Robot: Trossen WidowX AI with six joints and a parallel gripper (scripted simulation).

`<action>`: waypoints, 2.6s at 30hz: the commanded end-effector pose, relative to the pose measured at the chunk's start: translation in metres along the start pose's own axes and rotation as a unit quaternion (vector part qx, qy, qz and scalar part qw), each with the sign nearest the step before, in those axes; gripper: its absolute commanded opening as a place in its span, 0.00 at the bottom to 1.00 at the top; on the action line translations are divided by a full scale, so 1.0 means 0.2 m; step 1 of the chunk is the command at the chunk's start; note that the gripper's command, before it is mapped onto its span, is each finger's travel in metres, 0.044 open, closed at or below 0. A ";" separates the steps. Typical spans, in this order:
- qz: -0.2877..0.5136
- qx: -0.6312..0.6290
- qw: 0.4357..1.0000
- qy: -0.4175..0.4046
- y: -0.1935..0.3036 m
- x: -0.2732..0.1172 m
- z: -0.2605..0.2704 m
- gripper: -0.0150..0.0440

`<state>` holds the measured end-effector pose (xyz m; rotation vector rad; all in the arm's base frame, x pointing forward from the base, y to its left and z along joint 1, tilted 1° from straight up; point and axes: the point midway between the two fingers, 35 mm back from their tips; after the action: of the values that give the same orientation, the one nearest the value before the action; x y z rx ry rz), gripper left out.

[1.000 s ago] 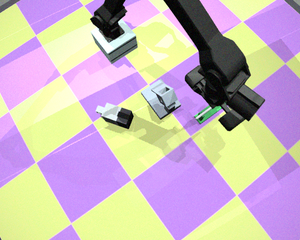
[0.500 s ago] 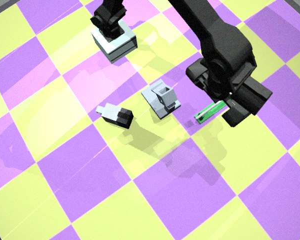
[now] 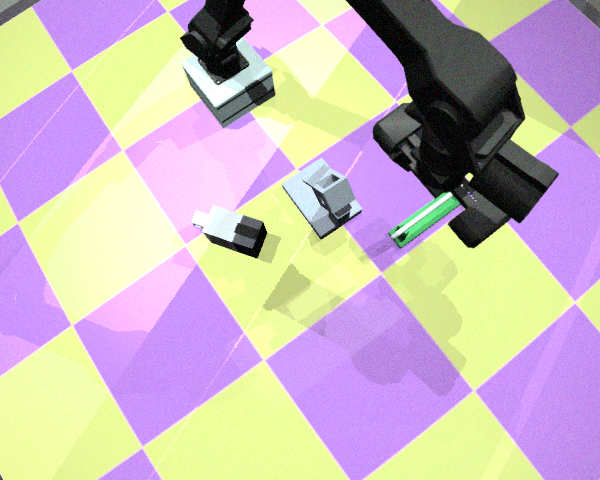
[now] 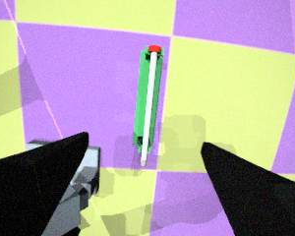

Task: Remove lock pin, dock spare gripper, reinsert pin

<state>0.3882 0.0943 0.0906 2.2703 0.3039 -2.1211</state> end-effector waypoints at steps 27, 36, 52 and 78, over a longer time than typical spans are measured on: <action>0.143 0.802 0.579 0.036 0.53 -0.22 0.31 1.00; 0.175 0.919 0.344 0.082 0.67 -0.24 0.43 1.00; 0.187 0.958 -0.104 0.190 0.87 -0.27 0.67 1.00; 0.141 0.834 -0.453 0.283 1.00 -0.31 0.83 1.00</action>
<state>0.2629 -0.1275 0.1179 0.1955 1.7215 -0.8739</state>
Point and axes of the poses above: the point midway between the two fingers, 35 mm back from their tips, its own x axis out along the fingers, its own z axis across the jaws, y = z × x, and after that the axes turned 9 degrees about -x, right-handed
